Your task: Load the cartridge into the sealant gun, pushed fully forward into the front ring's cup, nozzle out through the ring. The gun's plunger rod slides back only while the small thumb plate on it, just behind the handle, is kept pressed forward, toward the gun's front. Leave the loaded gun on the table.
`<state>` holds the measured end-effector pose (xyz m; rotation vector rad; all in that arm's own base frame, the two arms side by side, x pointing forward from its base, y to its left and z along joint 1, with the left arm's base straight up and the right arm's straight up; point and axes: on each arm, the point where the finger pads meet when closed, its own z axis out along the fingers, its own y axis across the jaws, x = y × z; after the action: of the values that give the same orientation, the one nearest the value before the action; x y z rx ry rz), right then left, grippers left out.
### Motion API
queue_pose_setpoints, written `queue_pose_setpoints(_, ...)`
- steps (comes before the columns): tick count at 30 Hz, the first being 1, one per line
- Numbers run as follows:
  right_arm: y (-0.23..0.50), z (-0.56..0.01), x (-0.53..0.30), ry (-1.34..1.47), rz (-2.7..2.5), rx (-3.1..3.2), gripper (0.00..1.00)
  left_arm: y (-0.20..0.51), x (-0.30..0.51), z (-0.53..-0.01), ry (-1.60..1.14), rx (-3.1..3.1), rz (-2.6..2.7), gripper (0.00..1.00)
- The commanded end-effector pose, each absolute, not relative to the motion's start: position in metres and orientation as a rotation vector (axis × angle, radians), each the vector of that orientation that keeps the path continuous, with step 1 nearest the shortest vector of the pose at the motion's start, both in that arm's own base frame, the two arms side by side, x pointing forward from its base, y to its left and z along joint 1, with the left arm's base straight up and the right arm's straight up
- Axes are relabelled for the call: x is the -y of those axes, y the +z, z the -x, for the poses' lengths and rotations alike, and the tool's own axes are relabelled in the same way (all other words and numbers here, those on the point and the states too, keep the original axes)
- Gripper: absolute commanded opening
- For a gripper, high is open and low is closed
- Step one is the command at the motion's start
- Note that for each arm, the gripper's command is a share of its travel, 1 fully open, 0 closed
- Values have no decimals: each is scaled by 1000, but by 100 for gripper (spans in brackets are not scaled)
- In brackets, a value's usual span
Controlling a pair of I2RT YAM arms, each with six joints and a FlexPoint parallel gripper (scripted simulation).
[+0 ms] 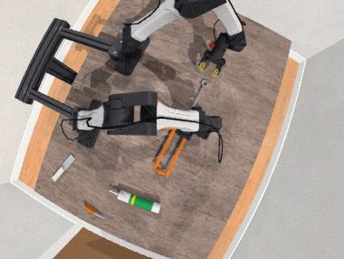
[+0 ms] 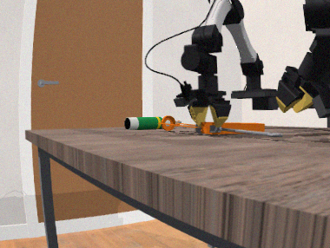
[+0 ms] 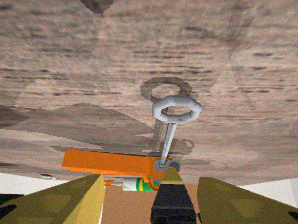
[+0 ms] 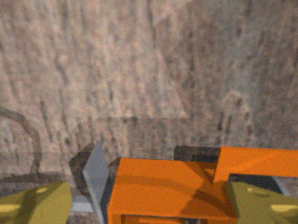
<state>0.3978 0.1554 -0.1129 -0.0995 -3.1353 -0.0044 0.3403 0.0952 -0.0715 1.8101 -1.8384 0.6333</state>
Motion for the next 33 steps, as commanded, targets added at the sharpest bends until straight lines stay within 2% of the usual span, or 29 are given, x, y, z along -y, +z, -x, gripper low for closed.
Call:
queue_pose_setpoints(1,-104,-400,-146,33,92,3120,78,-72,-92,-341,627,1825,-1798,52)
queue_pose_setpoints(10,-46,-408,-161,-13,108,3187,78,-72,-92,-341,627,1825,-1798,52)
queue_pose_setpoints(19,-102,-388,-154,6,116,3134,78,-72,-92,-341,627,1825,-1798,52)
queue_pose_setpoints(33,-101,-390,-154,14,114,3123,78,-72,-92,-341,627,1825,-1798,52)
